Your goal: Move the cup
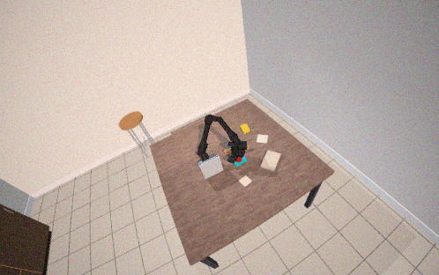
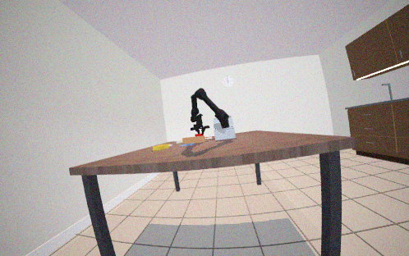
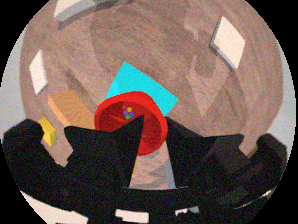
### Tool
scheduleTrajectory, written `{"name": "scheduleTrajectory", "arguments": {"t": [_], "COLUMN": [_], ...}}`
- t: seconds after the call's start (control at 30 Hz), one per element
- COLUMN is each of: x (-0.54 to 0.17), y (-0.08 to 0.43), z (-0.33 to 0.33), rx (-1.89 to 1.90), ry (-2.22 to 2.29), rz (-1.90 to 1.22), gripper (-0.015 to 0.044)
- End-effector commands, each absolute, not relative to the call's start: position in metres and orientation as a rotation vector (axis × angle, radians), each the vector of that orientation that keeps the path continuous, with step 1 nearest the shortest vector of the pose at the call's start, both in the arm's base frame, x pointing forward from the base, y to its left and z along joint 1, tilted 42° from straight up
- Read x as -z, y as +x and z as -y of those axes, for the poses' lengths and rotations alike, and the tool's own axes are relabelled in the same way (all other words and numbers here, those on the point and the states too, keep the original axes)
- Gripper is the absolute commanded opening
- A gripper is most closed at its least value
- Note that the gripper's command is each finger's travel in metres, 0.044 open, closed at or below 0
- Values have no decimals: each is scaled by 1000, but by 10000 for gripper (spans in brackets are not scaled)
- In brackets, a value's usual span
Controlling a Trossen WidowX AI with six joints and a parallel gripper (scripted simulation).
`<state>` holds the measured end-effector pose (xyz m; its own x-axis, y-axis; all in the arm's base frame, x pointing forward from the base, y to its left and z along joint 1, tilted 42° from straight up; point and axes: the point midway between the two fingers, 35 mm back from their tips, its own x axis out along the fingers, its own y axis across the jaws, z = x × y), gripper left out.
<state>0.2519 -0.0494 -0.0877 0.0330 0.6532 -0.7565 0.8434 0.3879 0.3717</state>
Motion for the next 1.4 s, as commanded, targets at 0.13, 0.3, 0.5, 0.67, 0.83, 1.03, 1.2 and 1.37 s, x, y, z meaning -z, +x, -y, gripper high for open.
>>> {"name": "scheduleTrajectory", "arguments": {"t": [0.13, 0.3, 0.5, 0.67, 0.83, 1.03, 1.2, 1.37], "x": [81, 75, 68, 62, 55, 50, 54, 54], "y": [252, 252, 252, 251, 250, 248, 247, 247], "z": [56, 62, 68, 74, 80, 85, 82, 82], "rx": [248, 250, 251, 251, 251, 252, 254, 254], "ry": [1332, 1333, 1334, 1335, 1337, 1338, 1347, 1347], "rz": [-1687, -1688, -1689, -1690, -1691, -1692, -1696, -1696], "gripper": [128, 128, 128, 128, 128, 128, 206, 338]}}
